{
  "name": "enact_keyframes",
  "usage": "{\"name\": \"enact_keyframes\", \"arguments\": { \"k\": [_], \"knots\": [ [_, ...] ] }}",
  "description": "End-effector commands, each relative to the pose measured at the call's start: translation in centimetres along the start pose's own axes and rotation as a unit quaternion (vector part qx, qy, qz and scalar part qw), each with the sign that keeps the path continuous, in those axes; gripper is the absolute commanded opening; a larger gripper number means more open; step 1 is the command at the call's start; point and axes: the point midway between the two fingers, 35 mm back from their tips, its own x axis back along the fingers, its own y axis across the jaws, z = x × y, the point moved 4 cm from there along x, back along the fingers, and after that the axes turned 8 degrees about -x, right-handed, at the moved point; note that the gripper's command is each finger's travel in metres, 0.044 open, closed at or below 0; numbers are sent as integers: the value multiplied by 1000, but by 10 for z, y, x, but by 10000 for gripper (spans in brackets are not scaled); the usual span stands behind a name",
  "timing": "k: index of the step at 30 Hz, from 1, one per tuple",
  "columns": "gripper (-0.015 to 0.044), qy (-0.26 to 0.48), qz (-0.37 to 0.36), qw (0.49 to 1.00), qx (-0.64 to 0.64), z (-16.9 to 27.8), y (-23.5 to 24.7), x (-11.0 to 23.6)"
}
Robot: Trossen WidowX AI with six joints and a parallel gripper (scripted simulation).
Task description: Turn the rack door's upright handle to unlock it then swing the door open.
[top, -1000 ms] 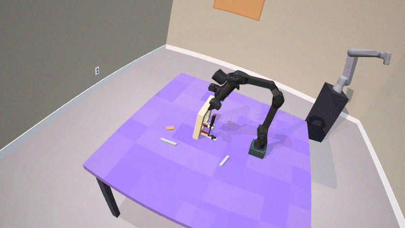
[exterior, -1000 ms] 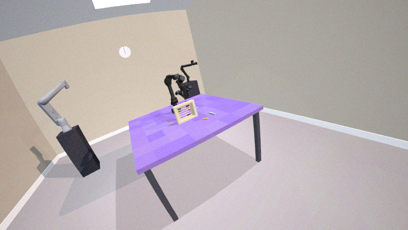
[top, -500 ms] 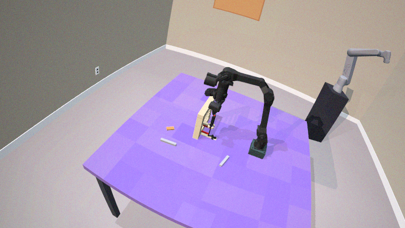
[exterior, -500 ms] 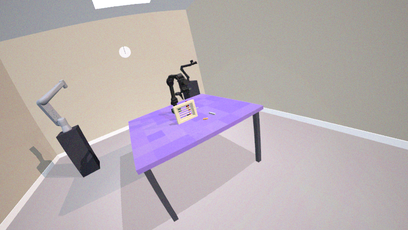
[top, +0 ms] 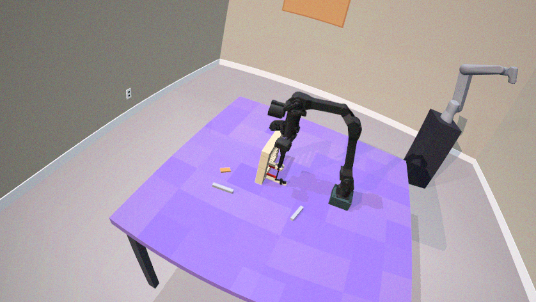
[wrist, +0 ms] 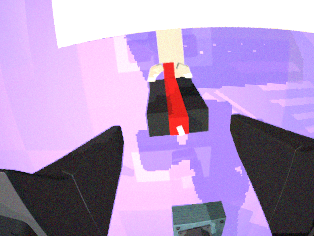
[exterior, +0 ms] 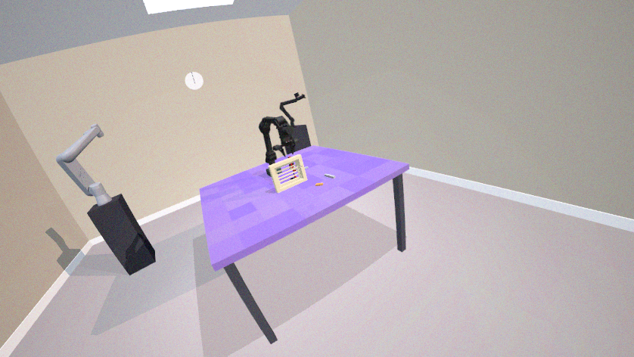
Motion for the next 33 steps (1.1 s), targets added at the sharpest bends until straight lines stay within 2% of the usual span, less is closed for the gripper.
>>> {"name": "enact_keyframes", "arguments": {
  "k": [1, 32, 33],
  "knots": [
    [281, -1, 3, 1000, -1, -1, -1, -6],
    [281, -1, 3, 1000, -1, 1, -1, -54],
    [254, -1, 3, 1000, -1, 1, -1, -54]
  ]
}}
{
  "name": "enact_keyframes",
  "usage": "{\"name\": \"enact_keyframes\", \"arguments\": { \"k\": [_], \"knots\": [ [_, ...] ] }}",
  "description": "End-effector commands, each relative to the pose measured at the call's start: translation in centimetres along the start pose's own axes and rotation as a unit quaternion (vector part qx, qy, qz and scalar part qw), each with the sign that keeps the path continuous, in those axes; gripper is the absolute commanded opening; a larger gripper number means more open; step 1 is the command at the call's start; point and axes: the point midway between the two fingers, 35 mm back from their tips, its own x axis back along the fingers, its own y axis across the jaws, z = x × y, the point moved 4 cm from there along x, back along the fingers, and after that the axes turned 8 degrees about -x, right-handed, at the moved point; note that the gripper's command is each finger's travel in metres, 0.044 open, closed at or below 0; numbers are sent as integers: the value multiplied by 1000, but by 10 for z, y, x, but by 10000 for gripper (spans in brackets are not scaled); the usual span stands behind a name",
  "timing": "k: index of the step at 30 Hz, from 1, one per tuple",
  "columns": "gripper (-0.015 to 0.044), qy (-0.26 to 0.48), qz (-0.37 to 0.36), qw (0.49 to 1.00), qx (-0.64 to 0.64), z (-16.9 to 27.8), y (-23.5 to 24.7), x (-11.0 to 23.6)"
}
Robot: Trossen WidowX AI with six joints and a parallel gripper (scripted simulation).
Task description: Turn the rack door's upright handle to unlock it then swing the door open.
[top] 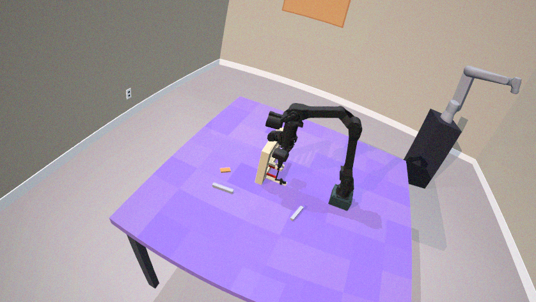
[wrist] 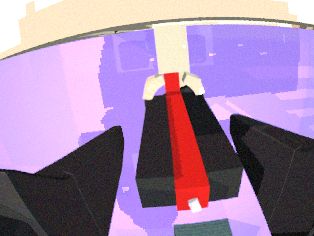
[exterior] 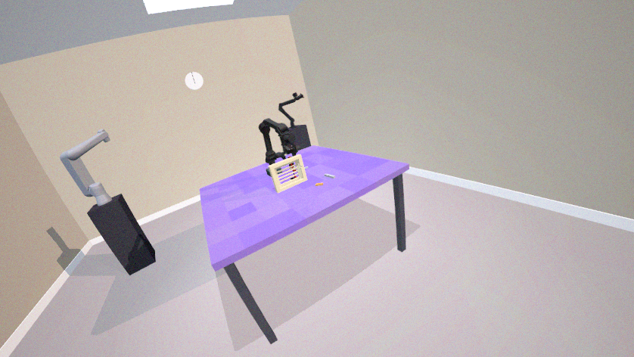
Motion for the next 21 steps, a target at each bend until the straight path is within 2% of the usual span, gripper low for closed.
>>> {"name": "enact_keyframes", "arguments": {
  "k": [1, 6, 21],
  "knots": [
    [228, -3, 2, 1000, 2, 0, -1, -1],
    [97, -3, 2, 1000, 2, 0, -1, -1],
    [9, -3, 2, 1000, 2, 0, -1, -1]
  ]
}}
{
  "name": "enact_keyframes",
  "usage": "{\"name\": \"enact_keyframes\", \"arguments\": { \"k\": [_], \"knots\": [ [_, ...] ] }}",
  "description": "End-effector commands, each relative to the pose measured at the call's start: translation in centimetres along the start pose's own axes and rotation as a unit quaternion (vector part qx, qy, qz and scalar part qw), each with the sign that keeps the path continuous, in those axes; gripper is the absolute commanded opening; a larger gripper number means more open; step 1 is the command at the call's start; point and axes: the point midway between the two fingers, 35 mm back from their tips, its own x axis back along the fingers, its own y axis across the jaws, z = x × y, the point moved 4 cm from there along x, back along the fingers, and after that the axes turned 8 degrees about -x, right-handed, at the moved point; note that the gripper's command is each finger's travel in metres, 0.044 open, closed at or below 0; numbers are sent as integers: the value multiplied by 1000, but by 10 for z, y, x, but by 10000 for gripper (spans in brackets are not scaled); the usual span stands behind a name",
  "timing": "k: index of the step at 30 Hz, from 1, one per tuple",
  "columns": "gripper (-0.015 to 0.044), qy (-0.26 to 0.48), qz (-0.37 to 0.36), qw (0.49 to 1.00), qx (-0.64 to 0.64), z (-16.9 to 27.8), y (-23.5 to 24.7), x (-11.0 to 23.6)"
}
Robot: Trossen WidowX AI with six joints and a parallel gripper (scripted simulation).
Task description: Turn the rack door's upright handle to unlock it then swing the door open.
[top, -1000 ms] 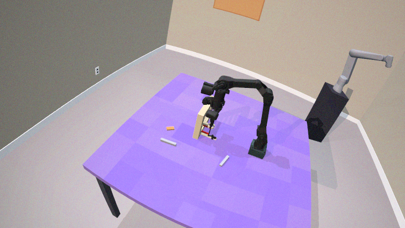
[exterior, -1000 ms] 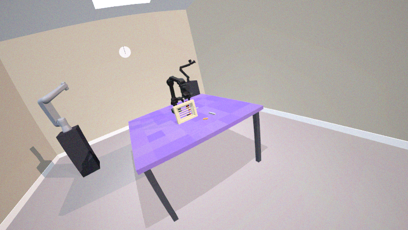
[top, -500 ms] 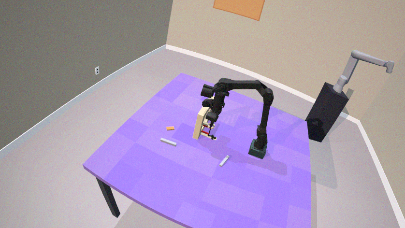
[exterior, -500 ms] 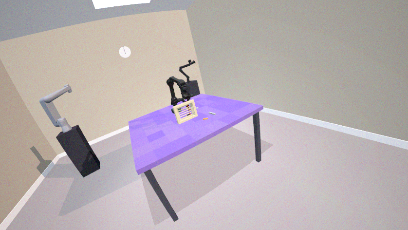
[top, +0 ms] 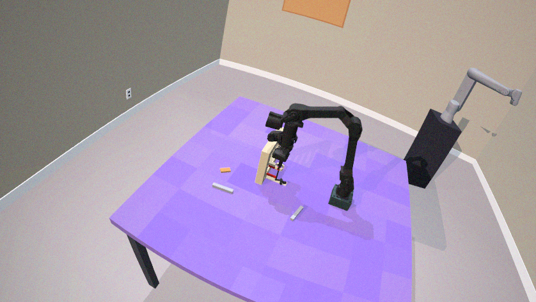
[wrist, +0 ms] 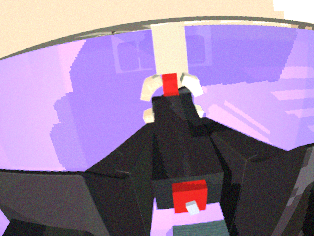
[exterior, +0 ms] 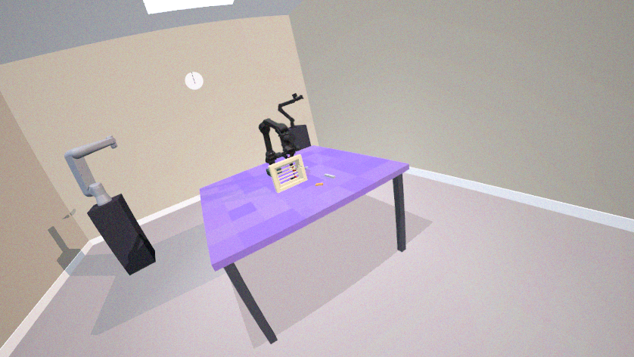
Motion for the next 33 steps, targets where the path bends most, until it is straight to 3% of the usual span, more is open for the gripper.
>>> {"name": "enact_keyframes", "arguments": {
  "k": [1, 9, 17, 25, 33],
  "knots": [
    [9, -2, -1, 1000, 1, 0, 0, 0],
    [9, -2, 0, 987, 160, 0, 0, 0],
    [9, -2, 0, 937, 350, 0, 0, 0],
    [9, -2, 0, 850, 527, 0, 0, 0],
    [9, -2, 1, 730, 683, 0, 0, 0]
  ]
}}
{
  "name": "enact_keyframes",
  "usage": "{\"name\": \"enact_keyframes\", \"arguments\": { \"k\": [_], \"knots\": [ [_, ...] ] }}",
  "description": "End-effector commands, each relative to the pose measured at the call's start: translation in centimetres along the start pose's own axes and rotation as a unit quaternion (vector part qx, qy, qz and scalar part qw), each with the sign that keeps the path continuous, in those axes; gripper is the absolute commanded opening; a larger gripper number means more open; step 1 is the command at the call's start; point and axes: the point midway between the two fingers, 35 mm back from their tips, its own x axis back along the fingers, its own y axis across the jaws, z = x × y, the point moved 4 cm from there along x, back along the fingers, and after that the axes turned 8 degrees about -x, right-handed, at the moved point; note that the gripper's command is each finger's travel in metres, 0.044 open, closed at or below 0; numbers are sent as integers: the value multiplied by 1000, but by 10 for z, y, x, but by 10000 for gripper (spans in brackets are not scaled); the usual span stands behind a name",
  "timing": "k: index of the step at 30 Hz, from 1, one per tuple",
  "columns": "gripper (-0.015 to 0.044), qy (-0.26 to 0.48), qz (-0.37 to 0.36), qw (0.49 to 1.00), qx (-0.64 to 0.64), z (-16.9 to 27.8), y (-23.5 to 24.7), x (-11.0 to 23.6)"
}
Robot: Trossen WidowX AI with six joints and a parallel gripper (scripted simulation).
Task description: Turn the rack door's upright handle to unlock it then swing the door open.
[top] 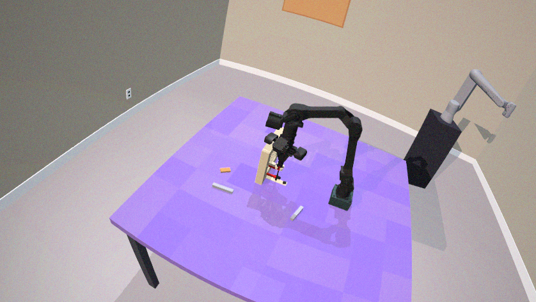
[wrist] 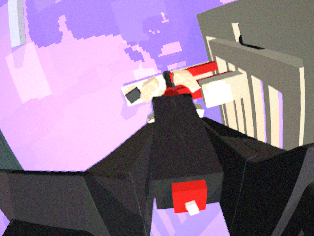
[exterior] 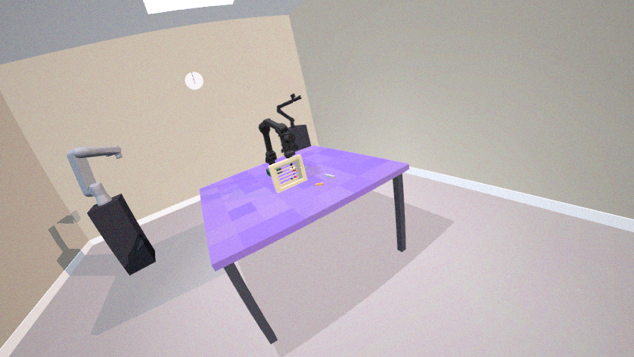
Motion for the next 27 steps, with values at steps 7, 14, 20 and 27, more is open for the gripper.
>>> {"name": "enact_keyframes", "arguments": {
  "k": [7, 14, 20, 27],
  "knots": [
    [9, -1, 1, 972, 233, 0, 0, 0],
    [9, -1, 1, 963, 269, 0, 0, 0],
    [87, -1, 1, 963, 269, 0, 0, 0],
    [271, -1, 1, 963, 269, 0, 0, 0]
  ]
}}
